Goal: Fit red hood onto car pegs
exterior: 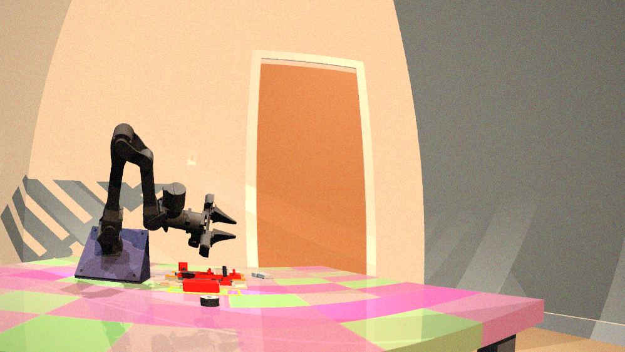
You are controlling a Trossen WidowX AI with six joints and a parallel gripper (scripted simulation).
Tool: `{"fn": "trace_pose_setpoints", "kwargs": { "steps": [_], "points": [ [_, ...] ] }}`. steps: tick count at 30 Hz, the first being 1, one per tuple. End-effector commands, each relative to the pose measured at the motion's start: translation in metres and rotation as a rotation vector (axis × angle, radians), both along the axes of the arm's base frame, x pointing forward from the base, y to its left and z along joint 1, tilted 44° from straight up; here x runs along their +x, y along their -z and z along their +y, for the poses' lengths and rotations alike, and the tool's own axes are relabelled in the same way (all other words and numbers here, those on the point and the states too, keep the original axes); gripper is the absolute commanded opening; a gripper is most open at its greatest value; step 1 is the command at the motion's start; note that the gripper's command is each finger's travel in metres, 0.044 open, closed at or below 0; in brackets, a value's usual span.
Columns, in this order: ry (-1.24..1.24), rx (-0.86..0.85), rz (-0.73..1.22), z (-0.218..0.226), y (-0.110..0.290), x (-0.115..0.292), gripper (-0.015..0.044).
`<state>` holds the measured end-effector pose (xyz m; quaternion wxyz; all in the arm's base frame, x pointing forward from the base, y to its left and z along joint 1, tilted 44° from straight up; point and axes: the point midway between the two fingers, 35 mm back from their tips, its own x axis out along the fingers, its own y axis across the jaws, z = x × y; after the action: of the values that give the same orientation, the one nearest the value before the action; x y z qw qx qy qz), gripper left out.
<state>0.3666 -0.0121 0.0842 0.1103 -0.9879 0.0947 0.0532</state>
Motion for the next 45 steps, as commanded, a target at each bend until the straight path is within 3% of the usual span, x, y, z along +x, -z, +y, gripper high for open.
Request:
{"fn": "trace_pose_setpoints", "kwargs": {
  "steps": [1, 9, 15, 22, 31, 39, 45],
  "points": [
    [0.005, 0.014, 0.005, 0.0, 0.001, 0.001, 0.0247],
    [0.316, 0.589, 0.167, -0.02, 0.047, 0.02, 0.044],
    [0.684, 0.985, 0.17, -0.038, 0.064, 0.016, 0.044],
    [1.168, 1.304, 0.003, -0.057, 0.06, -0.007, 0.044],
    [1.704, 1.427, -0.477, -0.079, 0.015, -0.06, 0.044],
    [1.833, 1.417, -0.746, -0.087, -0.015, -0.082, 0.044],
    [1.836, 1.416, -0.755, -0.088, -0.017, -0.083, 0.044]
  ]
}}
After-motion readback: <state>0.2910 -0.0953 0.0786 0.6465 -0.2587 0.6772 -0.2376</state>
